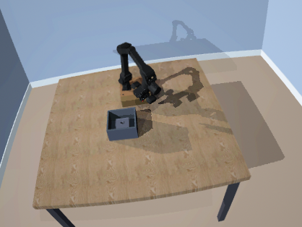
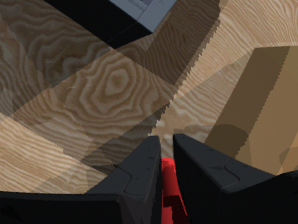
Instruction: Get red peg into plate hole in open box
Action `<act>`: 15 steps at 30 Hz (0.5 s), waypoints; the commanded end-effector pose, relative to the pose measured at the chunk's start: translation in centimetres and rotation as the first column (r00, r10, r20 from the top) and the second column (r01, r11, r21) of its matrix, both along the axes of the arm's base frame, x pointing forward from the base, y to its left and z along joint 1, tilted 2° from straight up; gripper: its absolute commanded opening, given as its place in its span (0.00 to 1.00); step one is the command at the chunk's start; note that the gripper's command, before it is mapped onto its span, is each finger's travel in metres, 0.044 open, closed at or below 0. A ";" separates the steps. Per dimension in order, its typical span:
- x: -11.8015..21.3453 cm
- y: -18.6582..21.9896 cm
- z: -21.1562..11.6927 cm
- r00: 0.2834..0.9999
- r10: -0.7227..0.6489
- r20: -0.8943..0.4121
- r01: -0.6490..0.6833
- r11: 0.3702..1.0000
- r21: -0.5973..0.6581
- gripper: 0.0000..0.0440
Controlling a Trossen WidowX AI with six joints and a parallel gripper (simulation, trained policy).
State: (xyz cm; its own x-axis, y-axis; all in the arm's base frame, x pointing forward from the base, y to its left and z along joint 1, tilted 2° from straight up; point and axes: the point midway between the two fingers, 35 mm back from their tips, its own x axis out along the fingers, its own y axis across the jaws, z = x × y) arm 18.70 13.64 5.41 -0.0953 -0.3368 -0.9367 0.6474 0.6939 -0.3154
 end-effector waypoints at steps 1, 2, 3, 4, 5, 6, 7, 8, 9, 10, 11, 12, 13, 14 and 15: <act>1.4 -0.7 0.6 0.999 -0.046 0.028 0.046 0.999 -0.010 0.00; 1.8 -0.9 0.7 0.998 -0.055 0.034 0.056 0.998 -0.010 0.00; 2.2 -1.1 0.8 0.997 -0.065 0.041 0.065 0.998 -0.010 0.00; 2.6 -1.3 0.9 0.996 -0.074 0.047 0.075 0.997 -0.009 0.00; 3.0 -1.5 1.0 0.995 -0.083 0.054 0.084 0.996 -0.009 0.00; 3.4 -1.7 1.1 0.994 -0.092 0.060 0.093 0.996 -0.008 0.00; 3.8 -1.9 1.2 0.993 -0.101 0.066 0.102 0.995 -0.007 0.00; 4.2 -2.1 1.3 0.991 -0.110 0.071 0.110 0.994 -0.006 0.00; 4.6 -2.4 1.4 0.990 -0.118 0.077 0.119 0.993 -0.005 0.00; 5.0 -2.6 1.4 0.989 -0.126 0.082 0.127 0.992 -0.004 0.00; 5.4 -2.9 1.5 0.987 -0.134 0.087 0.135 0.991 -0.002 0.00; 5.8 -3.2 1.6 0.986 -0.142 0.092 0.143 0.990 0.000 0.00; 6.2 -3.4 1.6 0.984 -0.150 0.097 0.150 0.989 0.002 0.00; 6.6 -3.7 1.7 0.982 -0.157 0.102 0.158 0.988 0.003 0.00; 7.0 -4.1 1.7 0.981 -0.164 0.105 0.165 0.986 0.005 0.00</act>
State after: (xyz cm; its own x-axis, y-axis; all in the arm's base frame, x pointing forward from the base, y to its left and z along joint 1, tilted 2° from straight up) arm 24.45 10.54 7.07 -0.0565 -0.3258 -0.9437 0.7684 0.5893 -0.2495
